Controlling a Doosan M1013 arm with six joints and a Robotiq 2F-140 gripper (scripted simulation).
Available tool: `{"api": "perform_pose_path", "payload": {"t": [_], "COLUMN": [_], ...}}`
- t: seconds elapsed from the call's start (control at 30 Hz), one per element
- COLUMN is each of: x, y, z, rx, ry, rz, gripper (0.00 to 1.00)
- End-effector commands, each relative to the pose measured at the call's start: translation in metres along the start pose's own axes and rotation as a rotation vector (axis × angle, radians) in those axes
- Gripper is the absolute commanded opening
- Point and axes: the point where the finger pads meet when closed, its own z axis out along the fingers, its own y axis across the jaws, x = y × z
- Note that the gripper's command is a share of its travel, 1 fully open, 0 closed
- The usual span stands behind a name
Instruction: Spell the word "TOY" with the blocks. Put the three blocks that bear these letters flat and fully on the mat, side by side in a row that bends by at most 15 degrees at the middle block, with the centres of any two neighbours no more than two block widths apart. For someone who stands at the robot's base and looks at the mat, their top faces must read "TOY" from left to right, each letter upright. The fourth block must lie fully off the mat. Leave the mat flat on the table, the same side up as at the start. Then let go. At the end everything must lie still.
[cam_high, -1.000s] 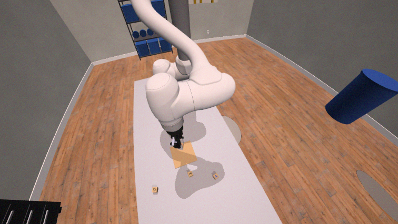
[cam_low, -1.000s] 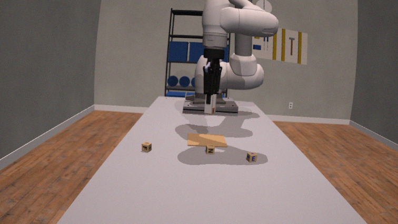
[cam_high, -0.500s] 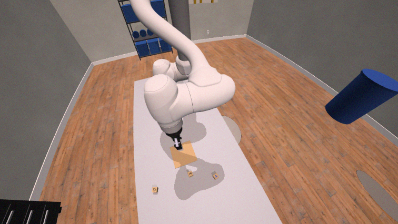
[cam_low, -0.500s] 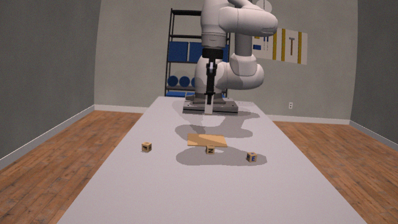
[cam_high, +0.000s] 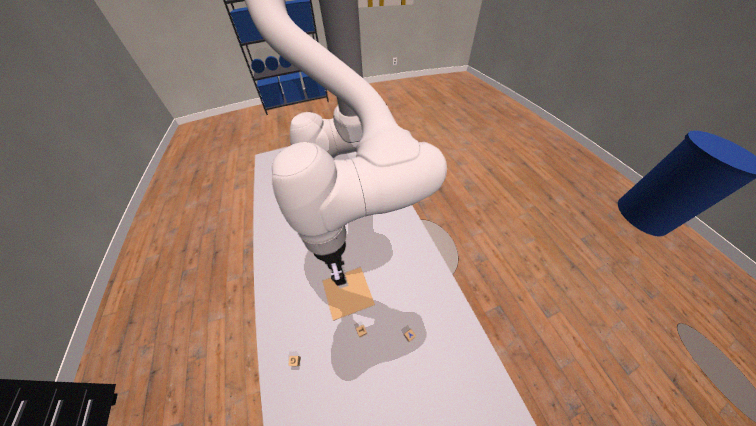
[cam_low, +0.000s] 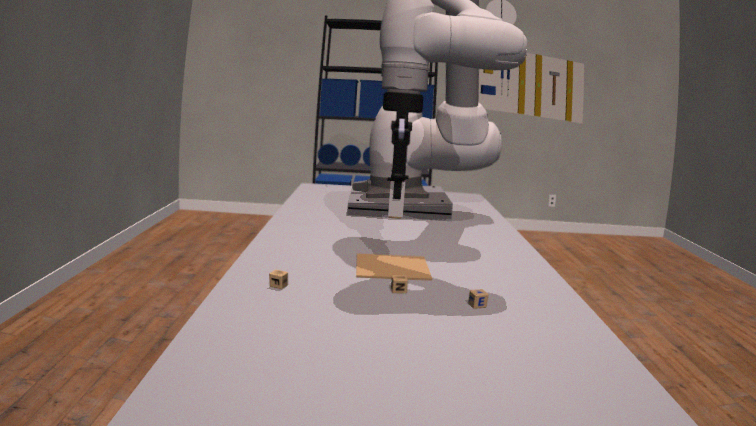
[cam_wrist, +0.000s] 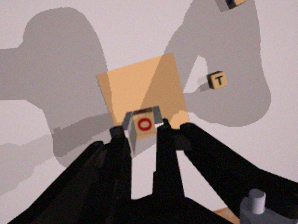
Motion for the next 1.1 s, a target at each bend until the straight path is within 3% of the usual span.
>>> {"api": "perform_pose_path", "payload": {"t": [0.0, 0.3, 0.7, 1.07], "x": [0.0, -0.001, -0.001, -0.001], "y": [0.001, 0.001, 0.001, 0.001], "z": [0.006, 0.031, 0.085, 0.096], "rx": [0.004, 0.004, 0.004, 0.004], "ry": [0.004, 0.004, 0.004, 0.004], "rz": [-0.005, -0.005, -0.005, -0.005], "gripper": [0.13, 0.13, 0.13, 0.13]}}
